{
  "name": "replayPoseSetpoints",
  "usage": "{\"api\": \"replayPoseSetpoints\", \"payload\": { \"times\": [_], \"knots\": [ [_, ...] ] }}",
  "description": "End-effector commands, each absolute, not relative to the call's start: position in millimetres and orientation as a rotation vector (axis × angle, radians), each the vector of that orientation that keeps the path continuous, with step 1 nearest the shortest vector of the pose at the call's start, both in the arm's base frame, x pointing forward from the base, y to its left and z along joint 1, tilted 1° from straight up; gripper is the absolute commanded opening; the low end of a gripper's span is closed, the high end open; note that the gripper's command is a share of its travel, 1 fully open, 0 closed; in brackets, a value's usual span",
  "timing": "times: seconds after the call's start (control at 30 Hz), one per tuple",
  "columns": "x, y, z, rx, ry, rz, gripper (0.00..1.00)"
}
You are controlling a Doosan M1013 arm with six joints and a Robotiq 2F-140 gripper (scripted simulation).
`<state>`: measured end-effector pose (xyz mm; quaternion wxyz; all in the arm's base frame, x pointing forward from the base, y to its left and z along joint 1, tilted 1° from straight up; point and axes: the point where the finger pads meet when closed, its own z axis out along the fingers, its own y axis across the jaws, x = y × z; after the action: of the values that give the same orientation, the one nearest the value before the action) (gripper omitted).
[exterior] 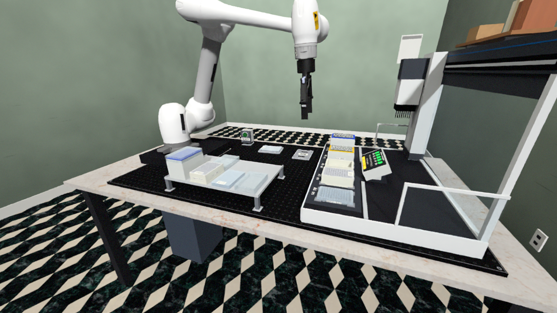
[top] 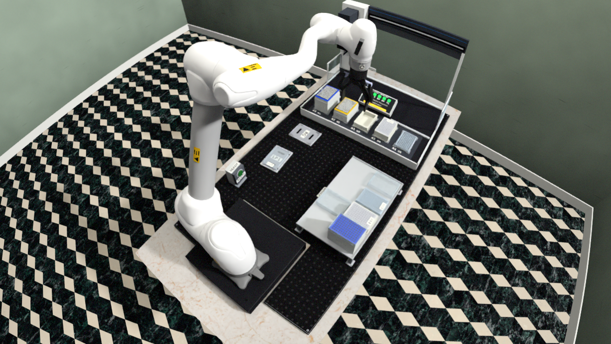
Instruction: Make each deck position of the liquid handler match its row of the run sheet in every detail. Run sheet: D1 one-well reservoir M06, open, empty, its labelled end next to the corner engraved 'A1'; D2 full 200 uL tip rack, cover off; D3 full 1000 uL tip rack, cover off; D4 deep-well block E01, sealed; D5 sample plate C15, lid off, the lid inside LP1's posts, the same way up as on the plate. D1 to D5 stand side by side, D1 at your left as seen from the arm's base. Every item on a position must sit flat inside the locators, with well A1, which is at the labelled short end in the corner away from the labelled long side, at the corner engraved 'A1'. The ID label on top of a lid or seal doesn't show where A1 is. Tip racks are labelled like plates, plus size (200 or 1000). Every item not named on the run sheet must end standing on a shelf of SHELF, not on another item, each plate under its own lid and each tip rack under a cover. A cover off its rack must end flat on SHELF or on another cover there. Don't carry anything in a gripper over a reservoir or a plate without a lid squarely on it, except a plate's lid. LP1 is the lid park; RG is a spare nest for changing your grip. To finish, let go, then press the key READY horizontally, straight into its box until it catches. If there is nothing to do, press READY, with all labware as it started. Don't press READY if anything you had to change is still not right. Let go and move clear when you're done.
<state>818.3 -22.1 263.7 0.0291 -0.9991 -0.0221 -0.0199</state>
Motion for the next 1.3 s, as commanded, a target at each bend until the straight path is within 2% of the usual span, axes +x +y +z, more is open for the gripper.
{"api": "replayPoseSetpoints", "payload": {
  "times": [0.0, 1.27],
  "knots": [
    [818, -22, 265, -3.129, -0.002, -0.002, 0.79],
    [908, -154, 264, -3.140, -0.026, 0.013, 0.79]
  ]
}}
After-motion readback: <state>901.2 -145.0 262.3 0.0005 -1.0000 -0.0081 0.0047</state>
